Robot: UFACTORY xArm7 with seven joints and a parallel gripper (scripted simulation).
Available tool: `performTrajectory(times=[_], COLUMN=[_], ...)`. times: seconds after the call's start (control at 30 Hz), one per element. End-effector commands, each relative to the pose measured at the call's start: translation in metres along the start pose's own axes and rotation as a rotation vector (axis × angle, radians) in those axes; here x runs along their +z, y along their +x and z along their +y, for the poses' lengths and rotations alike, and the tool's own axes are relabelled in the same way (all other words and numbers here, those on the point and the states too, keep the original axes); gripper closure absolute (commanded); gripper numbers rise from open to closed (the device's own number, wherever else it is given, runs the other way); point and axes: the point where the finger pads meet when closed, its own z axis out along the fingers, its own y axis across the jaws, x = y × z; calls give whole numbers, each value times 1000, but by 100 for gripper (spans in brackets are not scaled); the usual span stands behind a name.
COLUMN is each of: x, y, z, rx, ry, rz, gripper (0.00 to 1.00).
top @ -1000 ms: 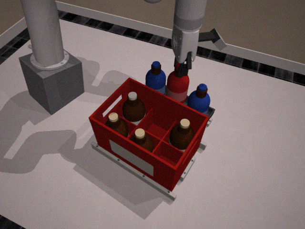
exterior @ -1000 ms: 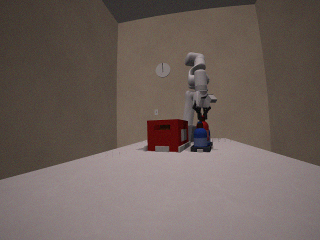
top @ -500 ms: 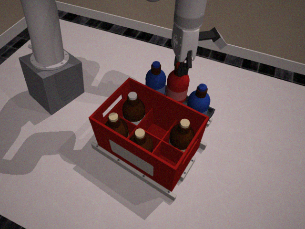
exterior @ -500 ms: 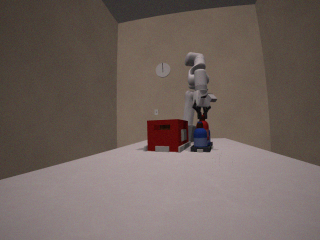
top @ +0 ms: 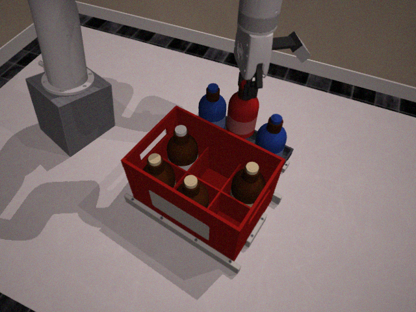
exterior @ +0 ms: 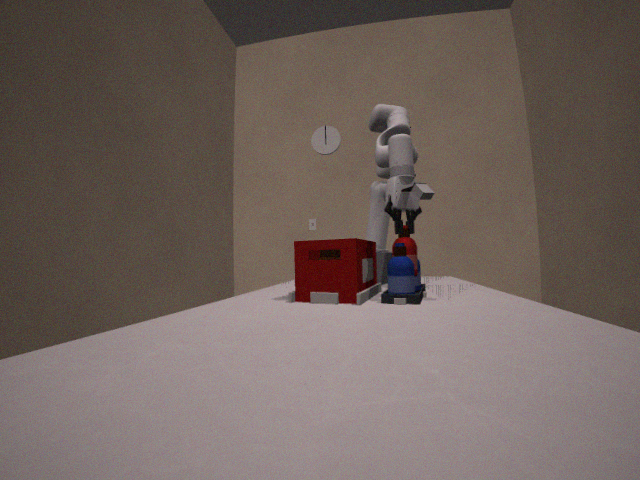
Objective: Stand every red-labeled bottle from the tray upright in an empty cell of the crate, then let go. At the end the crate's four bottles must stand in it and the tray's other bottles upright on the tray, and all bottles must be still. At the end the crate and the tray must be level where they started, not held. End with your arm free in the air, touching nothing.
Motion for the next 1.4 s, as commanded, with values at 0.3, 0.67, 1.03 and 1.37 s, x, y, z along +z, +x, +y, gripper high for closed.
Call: performTrajectory(times=[0.3,0.67,1.03,1.37], x=[-17,-24,-26,-26], y=[2,2,2,2], z=[1,1,1,1], rx=[0,0,0,0], ry=[-2,-2,-2,-2], rz=[5,5,5,5], gripper=[100,100,100,100])
